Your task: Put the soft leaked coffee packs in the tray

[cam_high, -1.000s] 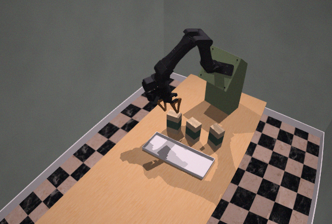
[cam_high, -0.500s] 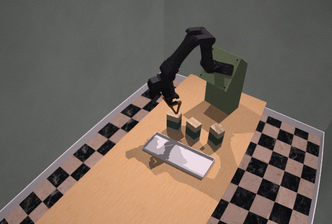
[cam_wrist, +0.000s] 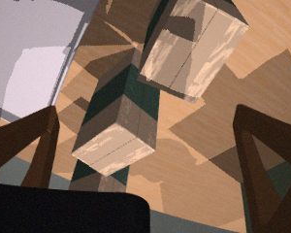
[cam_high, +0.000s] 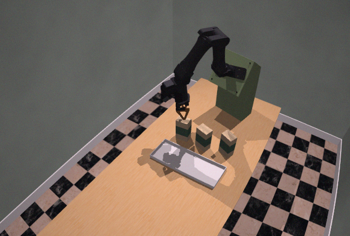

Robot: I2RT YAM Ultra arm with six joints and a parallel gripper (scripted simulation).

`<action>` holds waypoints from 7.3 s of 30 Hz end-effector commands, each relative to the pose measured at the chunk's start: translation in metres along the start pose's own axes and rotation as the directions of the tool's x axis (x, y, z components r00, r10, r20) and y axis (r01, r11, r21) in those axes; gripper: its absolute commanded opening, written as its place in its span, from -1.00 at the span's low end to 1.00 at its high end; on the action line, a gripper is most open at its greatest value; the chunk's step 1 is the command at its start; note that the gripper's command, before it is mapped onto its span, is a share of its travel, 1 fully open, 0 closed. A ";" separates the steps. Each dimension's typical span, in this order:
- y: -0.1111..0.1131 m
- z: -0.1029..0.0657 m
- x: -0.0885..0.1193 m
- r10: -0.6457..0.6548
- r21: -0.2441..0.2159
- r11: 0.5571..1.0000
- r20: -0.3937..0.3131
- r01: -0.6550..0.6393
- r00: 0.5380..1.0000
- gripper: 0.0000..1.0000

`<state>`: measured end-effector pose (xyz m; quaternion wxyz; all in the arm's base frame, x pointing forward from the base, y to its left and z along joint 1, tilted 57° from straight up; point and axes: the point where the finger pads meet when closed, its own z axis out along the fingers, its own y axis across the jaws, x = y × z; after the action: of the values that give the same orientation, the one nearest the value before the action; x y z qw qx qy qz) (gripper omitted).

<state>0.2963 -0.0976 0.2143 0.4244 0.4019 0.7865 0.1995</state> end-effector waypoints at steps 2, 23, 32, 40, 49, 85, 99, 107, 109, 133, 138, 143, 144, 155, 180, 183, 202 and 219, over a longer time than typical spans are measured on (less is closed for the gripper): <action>-0.003 -0.002 -0.005 0.123 0.010 0.992 0.080 -0.124 0.989 1.00; -0.022 0.001 -0.007 0.384 0.011 0.920 0.170 -0.391 0.908 1.00; -0.022 0.001 -0.007 0.384 0.012 0.920 0.169 -0.392 0.908 1.00; -0.022 0.001 -0.006 0.384 0.013 0.920 0.169 -0.392 0.908 0.58; -0.022 0.001 -0.006 0.384 0.013 0.920 0.169 -0.392 0.908 0.58; -0.024 0.042 -0.013 0.391 0.012 0.917 0.167 -0.399 0.905 0.58; -0.025 0.042 -0.013 0.391 0.013 0.917 0.166 -0.399 0.905 0.58; -0.025 0.042 -0.014 0.392 0.014 0.917 0.168 -0.399 0.905 0.58; -0.026 0.042 -0.018 0.392 0.015 0.916 0.174 -0.401 0.903 0.58; -0.023 0.054 -0.019 0.391 0.014 0.917 0.162 -0.398 0.906 0.58; -0.023 0.063 -0.019 0.389 0.013 0.918 0.158 -0.396 0.908 0.58; -0.023 0.073 -0.020 0.389 0.013 0.918 0.158 -0.396 0.907 0.58; -0.024 0.075 -0.020 0.389 0.013 0.918 0.158 -0.396 0.907 0.58; -0.026 0.092 -0.023 0.391 0.014 0.917 0.160 -0.398 0.906 0.58; -0.023 0.091 -0.026 0.388 0.003 0.919 0.167 -0.394 0.906 0.58; -0.023 0.091 -0.026 0.388 0.003 0.919 0.167 -0.394 0.906 0.58; -0.023 0.091 -0.026 0.388 0.003 0.919 0.167 -0.394 0.906 0.58; -0.023 0.091 -0.026 0.388 0.003 0.919 0.167 -0.394 0.906 0.58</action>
<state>0.3587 -0.1299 0.1410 0.4068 0.5812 0.6665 0.2291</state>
